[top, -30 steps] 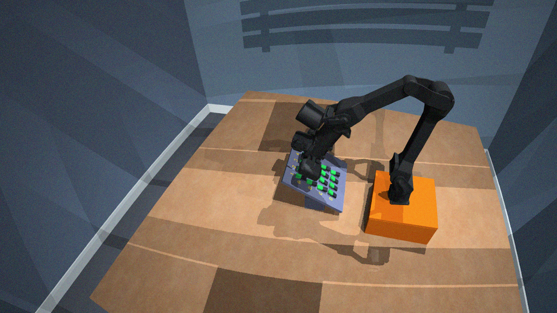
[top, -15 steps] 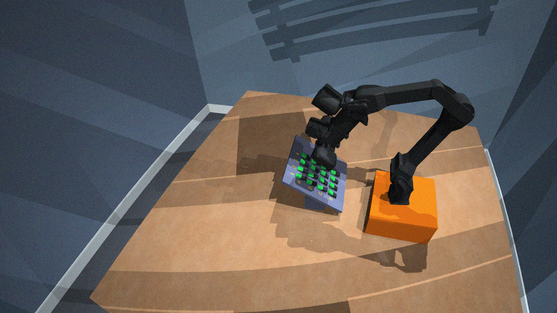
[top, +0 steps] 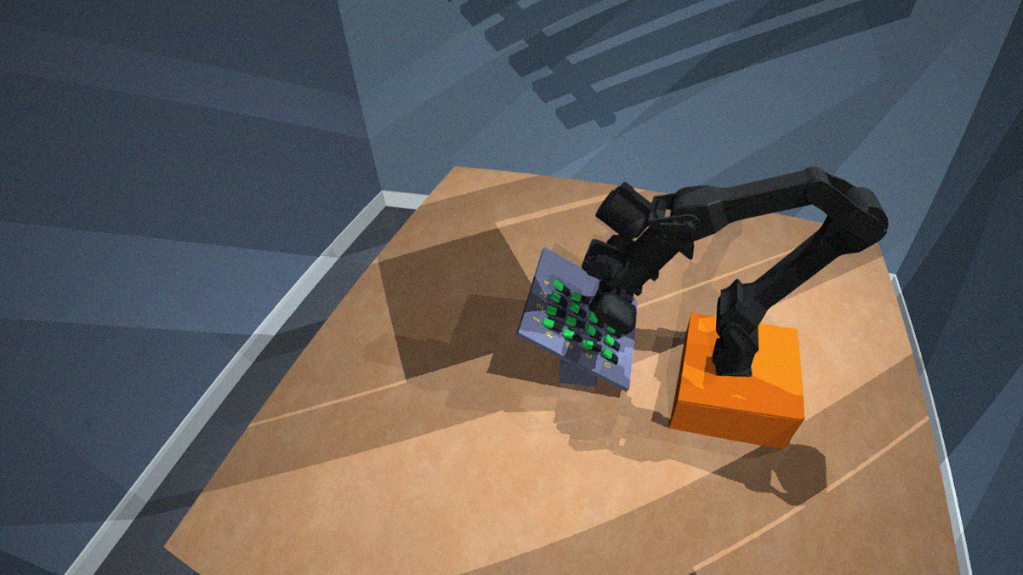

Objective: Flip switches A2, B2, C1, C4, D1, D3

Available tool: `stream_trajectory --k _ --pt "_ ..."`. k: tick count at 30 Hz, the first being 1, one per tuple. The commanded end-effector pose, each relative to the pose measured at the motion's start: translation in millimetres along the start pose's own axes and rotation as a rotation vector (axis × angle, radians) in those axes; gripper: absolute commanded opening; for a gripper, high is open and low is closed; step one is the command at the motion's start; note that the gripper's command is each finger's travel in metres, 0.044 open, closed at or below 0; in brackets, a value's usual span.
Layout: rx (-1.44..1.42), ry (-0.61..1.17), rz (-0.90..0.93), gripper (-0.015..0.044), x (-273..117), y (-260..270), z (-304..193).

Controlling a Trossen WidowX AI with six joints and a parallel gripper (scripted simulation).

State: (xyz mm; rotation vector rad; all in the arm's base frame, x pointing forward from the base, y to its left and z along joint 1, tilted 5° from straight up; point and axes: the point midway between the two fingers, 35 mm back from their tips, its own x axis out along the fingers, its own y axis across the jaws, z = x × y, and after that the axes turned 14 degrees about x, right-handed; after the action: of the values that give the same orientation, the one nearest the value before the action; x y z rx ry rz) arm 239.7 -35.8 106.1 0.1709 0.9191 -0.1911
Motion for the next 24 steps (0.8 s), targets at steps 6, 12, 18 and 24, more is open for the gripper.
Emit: stream_trajectory --k 6,12,18,24 --pt "-0.004 0.003 0.006 0.0 16.4 -0.2 -6.6" --pt "-0.004 0.003 0.006 0.0 23.8 -0.2 -7.0" --pt "-0.004 0.002 0.006 0.0 31.5 -0.2 -7.0" --pt "-0.004 0.002 0.006 0.0 37.3 -0.2 -7.2"
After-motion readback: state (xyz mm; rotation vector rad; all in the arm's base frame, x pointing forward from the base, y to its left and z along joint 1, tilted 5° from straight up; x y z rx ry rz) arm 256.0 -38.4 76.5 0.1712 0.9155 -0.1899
